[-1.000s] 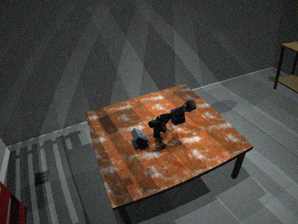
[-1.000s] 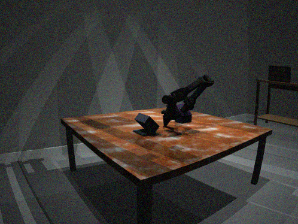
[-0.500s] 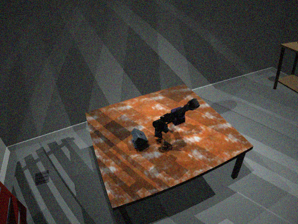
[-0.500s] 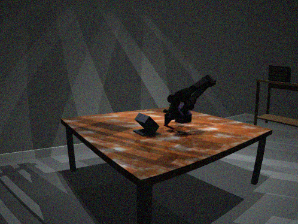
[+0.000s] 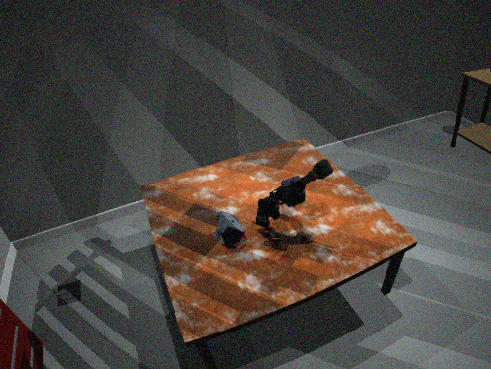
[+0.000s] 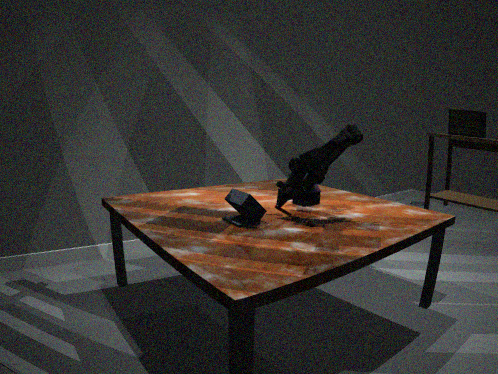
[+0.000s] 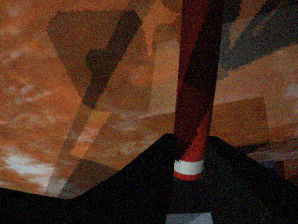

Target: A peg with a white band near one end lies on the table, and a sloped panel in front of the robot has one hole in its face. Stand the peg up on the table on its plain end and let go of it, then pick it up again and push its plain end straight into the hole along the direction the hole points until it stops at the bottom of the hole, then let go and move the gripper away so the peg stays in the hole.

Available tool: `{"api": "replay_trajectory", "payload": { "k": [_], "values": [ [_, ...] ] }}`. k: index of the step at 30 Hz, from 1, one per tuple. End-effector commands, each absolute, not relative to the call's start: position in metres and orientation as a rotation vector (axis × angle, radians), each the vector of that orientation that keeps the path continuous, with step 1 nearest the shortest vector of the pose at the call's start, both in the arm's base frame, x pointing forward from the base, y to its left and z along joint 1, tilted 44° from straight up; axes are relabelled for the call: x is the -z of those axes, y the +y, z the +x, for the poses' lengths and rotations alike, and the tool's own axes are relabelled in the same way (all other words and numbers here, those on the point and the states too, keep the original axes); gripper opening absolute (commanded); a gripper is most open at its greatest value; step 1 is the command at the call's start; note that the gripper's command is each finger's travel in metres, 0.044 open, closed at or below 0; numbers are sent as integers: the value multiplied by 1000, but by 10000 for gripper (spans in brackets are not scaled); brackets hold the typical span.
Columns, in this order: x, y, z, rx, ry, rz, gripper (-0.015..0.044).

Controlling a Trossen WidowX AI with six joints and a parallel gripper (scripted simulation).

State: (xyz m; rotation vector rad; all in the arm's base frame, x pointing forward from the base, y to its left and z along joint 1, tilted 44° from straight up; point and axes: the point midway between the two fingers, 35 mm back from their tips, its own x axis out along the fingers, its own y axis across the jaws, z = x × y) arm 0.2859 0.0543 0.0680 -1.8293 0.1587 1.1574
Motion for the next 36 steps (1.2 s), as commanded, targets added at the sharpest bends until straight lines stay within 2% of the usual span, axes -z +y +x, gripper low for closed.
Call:
{"api": "replay_trajectory", "payload": {
  "k": [1, 36],
  "values": [
    [-68, 54, 282, -1129, 183, -1843, 49],
    [-81, 59, 263, -843, 357, -2004, 49]
  ]
}}
